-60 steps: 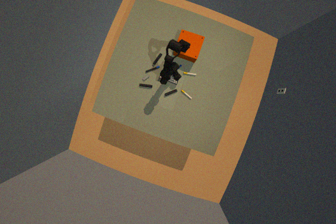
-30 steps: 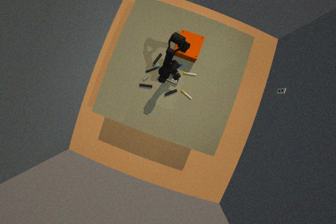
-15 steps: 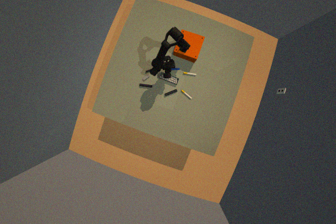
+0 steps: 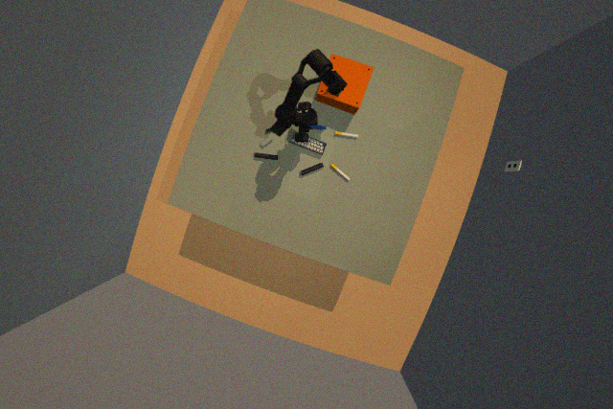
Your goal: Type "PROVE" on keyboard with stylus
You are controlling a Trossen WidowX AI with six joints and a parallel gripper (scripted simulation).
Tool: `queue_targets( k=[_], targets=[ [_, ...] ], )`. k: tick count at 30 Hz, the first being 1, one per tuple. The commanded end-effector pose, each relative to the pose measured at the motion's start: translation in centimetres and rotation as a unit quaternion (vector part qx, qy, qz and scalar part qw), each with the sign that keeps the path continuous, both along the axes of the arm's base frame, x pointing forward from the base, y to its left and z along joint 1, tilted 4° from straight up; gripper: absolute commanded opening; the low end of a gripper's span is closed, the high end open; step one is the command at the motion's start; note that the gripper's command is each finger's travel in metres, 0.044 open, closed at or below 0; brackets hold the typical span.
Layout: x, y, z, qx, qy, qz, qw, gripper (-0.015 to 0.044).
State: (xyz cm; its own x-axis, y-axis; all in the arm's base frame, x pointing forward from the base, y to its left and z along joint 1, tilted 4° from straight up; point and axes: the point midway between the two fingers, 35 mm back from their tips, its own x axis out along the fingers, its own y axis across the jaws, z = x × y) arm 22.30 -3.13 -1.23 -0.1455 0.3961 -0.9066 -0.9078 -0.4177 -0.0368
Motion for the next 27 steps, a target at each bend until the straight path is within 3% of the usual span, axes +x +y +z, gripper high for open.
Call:
queue_targets(
  k=[1, 25, 27],
  targets=[
    [-0.1, 0.1, -0.6, 0.002, 0.002, -0.002, 1.000, 0.0000],
    [0.0, -0.1, -4.0, 0.002, 0.002, -0.002, 1.000, 0.0000],
    [0.1, -0.2, -3.8, 0.001, 0.002, -0.003, 1.000, 0.0053]
  ],
)
